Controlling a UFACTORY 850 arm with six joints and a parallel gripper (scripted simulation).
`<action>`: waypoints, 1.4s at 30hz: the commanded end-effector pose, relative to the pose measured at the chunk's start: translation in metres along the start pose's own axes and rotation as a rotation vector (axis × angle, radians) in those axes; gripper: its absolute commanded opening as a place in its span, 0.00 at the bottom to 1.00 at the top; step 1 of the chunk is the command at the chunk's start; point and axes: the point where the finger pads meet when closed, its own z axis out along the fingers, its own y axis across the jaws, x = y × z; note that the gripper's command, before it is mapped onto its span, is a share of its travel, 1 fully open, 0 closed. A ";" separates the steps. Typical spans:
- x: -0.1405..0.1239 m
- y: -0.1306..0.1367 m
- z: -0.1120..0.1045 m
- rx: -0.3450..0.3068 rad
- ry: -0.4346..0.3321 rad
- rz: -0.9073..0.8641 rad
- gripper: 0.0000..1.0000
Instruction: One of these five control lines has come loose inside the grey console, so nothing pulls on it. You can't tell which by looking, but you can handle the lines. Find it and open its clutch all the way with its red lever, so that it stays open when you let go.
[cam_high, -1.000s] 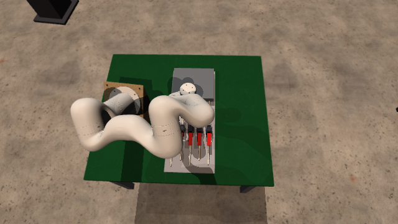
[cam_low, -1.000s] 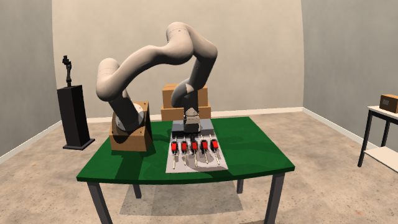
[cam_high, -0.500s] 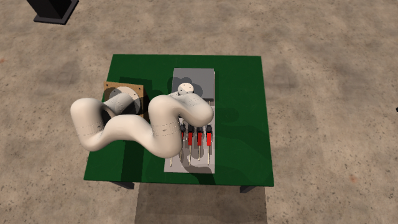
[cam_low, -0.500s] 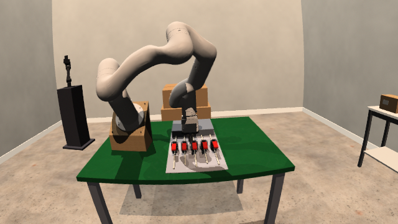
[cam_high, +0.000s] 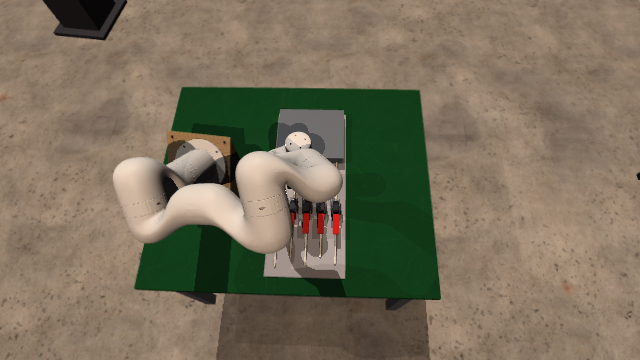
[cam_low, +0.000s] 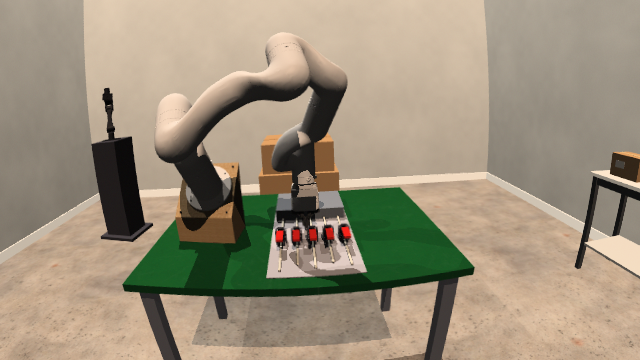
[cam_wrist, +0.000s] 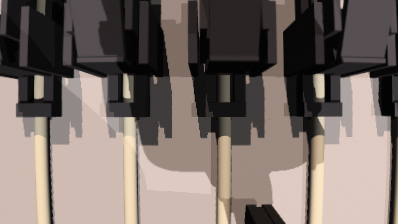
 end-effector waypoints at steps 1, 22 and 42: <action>0.000 -0.001 -0.017 0.001 0.000 0.000 0.00; 0.000 -0.001 -0.078 0.001 0.000 0.000 0.00; -0.068 0.001 -0.114 0.001 0.000 0.000 0.00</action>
